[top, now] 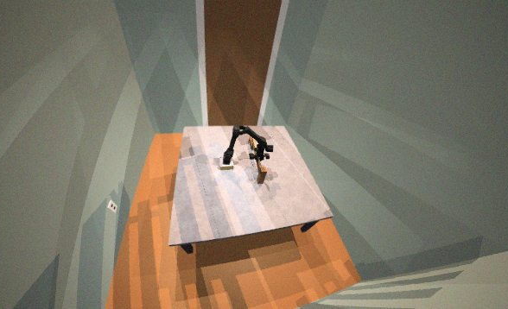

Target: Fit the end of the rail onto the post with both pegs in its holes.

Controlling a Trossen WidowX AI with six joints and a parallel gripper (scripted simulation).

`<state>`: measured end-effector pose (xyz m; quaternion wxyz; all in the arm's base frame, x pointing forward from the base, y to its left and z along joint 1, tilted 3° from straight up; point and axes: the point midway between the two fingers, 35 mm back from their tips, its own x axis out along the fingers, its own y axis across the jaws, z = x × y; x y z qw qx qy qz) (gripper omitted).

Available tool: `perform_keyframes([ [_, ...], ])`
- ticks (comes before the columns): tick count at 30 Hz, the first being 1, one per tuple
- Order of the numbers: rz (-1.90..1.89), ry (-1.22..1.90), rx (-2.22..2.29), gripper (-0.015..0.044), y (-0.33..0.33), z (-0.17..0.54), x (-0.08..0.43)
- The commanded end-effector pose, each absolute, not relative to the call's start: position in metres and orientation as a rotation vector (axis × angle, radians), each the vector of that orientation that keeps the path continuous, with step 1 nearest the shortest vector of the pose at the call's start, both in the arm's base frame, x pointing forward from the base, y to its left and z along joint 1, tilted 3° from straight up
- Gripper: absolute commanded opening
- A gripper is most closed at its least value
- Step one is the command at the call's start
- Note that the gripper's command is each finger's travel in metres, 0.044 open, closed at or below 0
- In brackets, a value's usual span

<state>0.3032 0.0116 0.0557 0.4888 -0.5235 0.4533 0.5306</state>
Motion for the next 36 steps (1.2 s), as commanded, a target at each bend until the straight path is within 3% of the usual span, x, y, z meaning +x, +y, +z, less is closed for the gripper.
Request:
perform_keyframes([
  [1, 1.286, 1.098, -1.271, 0.0, 0.0117, 0.0579, 0.3027],
  [36, 1.286, 1.099, -1.271, 0.0, 0.0058, 0.0566, 0.3026],
])
